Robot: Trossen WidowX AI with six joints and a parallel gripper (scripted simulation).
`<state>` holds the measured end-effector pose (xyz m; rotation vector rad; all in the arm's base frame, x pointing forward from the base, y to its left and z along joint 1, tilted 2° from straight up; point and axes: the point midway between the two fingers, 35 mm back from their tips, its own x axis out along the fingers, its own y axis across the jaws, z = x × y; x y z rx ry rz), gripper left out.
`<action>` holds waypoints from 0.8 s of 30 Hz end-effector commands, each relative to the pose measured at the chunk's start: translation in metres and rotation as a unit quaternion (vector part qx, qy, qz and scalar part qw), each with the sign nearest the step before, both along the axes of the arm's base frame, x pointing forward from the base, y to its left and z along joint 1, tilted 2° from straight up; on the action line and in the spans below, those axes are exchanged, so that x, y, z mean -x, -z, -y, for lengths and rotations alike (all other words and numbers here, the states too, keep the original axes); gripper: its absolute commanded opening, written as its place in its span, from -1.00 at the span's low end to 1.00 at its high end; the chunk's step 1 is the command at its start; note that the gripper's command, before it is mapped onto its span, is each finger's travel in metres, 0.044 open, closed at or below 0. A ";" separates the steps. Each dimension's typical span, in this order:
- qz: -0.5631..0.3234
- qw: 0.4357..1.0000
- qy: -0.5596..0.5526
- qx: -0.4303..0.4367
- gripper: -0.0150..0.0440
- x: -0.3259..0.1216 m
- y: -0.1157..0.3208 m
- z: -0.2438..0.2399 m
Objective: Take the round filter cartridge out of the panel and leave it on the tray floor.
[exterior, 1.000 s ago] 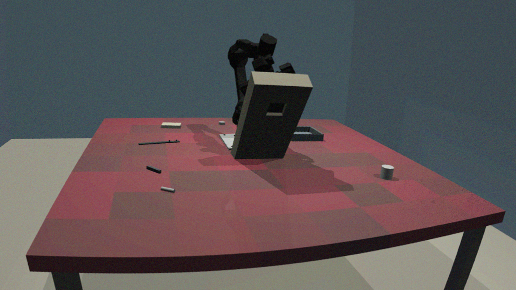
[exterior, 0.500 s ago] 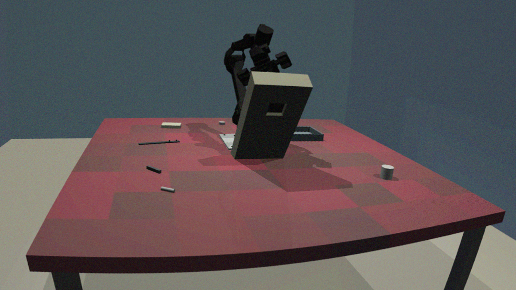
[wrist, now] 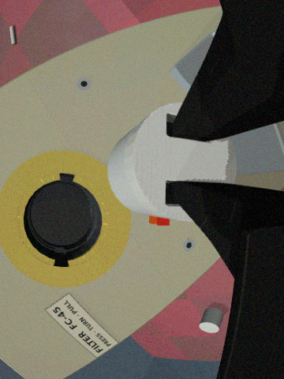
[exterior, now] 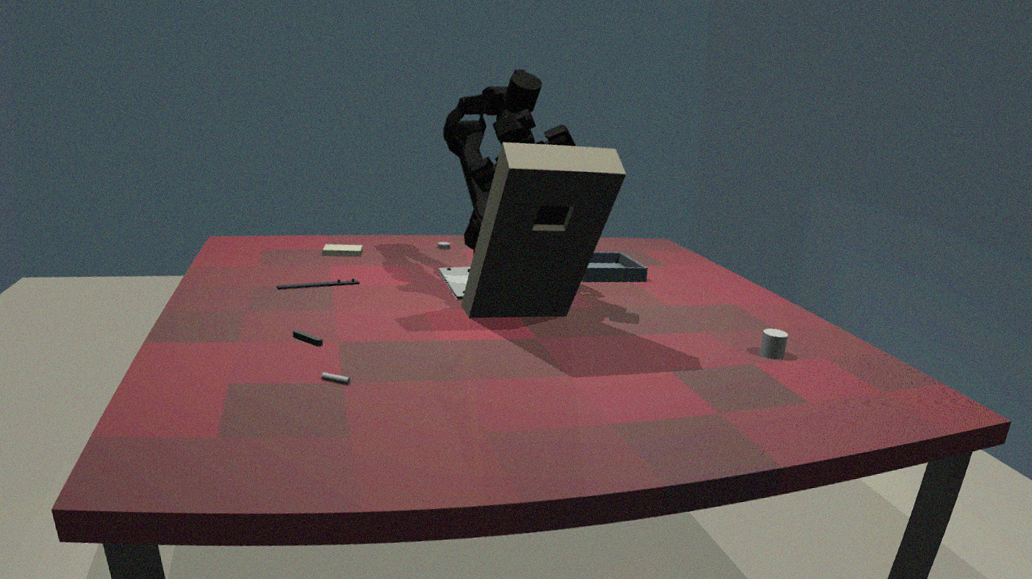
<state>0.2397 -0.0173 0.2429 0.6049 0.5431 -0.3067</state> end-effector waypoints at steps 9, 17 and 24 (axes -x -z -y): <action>-0.001 1.000 0.000 0.000 -0.22 0.009 0.019 0.000; -0.001 1.000 0.000 0.000 -0.19 0.009 0.019 0.000; 0.005 1.000 0.003 0.000 -0.19 0.005 0.009 0.001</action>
